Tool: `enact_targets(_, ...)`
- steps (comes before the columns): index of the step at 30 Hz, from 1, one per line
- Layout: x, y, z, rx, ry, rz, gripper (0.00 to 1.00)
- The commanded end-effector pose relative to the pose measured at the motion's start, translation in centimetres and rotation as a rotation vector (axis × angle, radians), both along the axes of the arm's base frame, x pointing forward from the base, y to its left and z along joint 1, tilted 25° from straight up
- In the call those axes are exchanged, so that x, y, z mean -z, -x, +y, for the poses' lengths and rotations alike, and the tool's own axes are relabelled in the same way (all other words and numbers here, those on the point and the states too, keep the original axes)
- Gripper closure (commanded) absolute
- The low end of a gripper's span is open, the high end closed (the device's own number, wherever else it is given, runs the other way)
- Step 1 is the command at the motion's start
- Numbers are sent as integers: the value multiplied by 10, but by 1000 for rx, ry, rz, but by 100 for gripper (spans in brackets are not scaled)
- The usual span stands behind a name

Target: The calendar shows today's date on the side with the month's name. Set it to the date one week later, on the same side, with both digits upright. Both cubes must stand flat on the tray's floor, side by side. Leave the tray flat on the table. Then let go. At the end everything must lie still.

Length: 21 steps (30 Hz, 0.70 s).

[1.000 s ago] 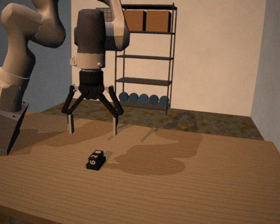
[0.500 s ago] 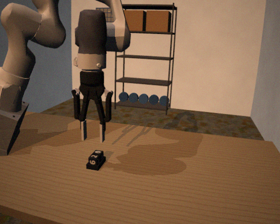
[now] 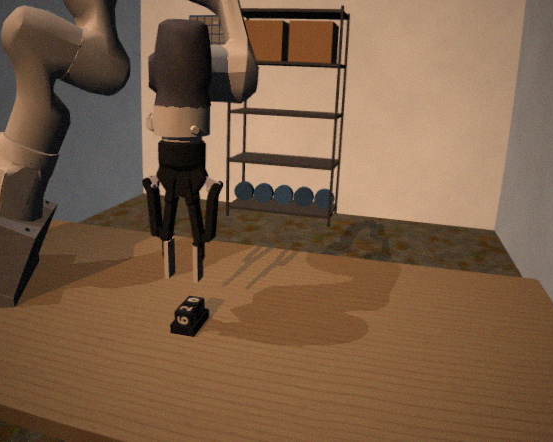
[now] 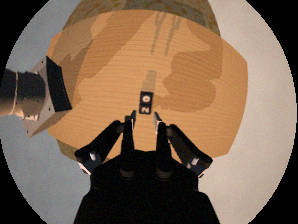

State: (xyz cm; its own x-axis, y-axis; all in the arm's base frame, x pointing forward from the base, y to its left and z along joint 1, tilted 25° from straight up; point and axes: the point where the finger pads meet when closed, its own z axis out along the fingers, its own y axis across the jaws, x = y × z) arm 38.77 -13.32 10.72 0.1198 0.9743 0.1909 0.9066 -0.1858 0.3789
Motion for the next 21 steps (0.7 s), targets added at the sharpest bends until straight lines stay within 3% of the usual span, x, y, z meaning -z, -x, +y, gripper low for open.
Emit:
enact_targets(1, -1, -1, 1, 8, -4, 2, 71)
enact_targets(21, 2, -2, 1, 8, -4, 3, 71)
